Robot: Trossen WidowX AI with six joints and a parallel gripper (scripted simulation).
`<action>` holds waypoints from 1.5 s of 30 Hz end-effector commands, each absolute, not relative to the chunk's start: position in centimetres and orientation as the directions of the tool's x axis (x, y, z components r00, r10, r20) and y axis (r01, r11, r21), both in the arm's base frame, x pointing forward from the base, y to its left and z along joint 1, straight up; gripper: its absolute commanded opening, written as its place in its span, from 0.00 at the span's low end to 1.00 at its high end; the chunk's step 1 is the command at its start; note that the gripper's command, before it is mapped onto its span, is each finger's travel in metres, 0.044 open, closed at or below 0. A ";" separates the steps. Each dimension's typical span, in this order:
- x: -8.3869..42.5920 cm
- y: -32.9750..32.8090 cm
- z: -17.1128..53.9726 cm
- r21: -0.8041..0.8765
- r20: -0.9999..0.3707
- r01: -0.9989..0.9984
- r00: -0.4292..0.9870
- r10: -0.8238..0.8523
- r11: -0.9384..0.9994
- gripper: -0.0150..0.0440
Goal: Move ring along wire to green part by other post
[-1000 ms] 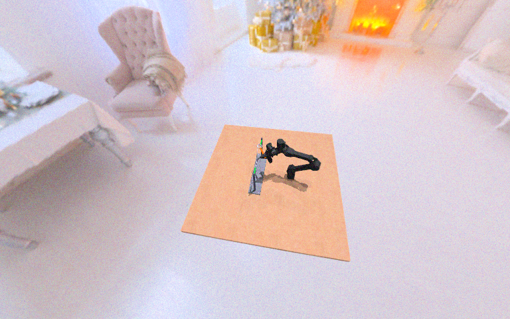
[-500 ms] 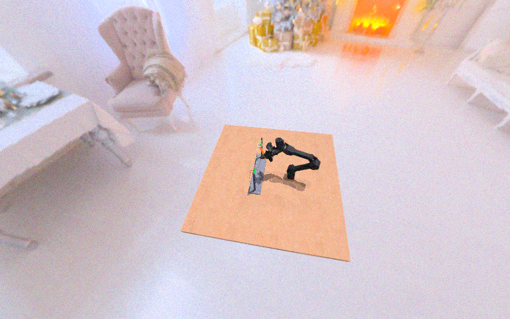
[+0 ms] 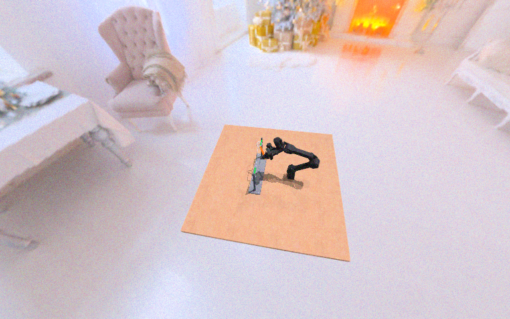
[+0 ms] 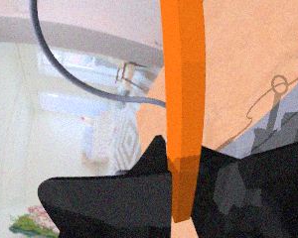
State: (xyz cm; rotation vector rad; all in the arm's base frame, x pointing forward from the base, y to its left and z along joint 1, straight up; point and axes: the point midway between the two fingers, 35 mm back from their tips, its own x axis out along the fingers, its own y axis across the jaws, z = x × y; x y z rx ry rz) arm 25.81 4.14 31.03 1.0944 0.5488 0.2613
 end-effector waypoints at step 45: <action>26.0 1.3 28.4 0.276 -0.546 0.112 0.836 0.060 0.955 0.00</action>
